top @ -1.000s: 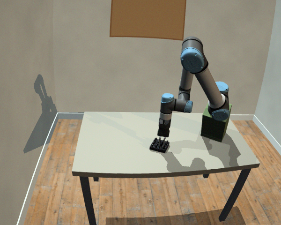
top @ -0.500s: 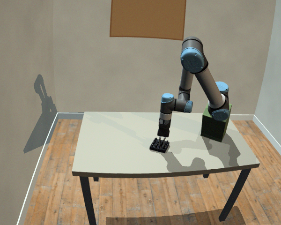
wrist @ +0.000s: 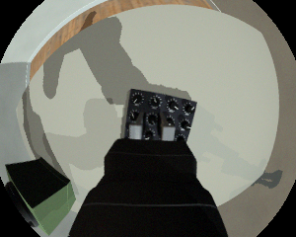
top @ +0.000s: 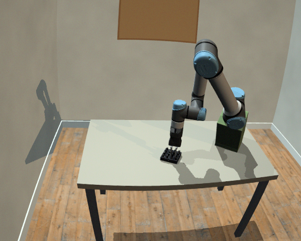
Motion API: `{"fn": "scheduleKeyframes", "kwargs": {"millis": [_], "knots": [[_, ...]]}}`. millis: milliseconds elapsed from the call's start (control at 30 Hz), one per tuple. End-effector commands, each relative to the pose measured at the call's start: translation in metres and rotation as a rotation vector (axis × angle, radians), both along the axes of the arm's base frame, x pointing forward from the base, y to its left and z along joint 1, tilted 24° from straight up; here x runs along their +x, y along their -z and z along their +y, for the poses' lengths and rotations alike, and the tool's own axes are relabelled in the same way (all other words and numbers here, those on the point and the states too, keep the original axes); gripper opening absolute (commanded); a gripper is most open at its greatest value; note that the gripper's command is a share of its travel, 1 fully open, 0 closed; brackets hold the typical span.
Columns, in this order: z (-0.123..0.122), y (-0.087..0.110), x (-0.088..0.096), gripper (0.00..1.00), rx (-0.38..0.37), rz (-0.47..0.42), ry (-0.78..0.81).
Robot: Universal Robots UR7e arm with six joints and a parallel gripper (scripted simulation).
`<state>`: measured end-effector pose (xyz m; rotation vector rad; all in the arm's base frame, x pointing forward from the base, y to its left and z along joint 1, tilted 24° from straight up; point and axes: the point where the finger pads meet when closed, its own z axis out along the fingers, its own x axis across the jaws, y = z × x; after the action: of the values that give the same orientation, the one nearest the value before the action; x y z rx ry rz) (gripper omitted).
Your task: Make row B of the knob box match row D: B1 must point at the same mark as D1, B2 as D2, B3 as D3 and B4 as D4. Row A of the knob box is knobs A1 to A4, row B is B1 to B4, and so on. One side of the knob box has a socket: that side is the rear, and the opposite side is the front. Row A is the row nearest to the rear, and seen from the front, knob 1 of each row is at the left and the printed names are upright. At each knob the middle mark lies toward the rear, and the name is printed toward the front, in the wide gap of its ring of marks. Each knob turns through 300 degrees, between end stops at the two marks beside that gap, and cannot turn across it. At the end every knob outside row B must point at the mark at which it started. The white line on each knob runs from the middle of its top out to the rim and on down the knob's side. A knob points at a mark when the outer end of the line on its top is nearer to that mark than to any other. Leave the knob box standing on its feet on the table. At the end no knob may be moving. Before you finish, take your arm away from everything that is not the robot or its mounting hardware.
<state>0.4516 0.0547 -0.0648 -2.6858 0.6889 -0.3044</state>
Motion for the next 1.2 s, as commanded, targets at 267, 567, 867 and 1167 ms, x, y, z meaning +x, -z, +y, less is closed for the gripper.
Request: {"fn": "scheduleKeyframes", "kwargs": {"millis": [267, 567, 867, 1167], "knots": [[-0.0008, -0.0007, 0.0019, 0.30, -0.002, -0.003, 0.000], [-0.0008, -0.0007, 0.0019, 0.30, -0.002, -0.003, 0.000], [-0.0008, -0.0007, 0.0019, 0.30, -0.002, -0.003, 0.000], [-0.0004, -0.0004, 0.0012, 0.30, 0.005, 0.005, 0.023]]}}
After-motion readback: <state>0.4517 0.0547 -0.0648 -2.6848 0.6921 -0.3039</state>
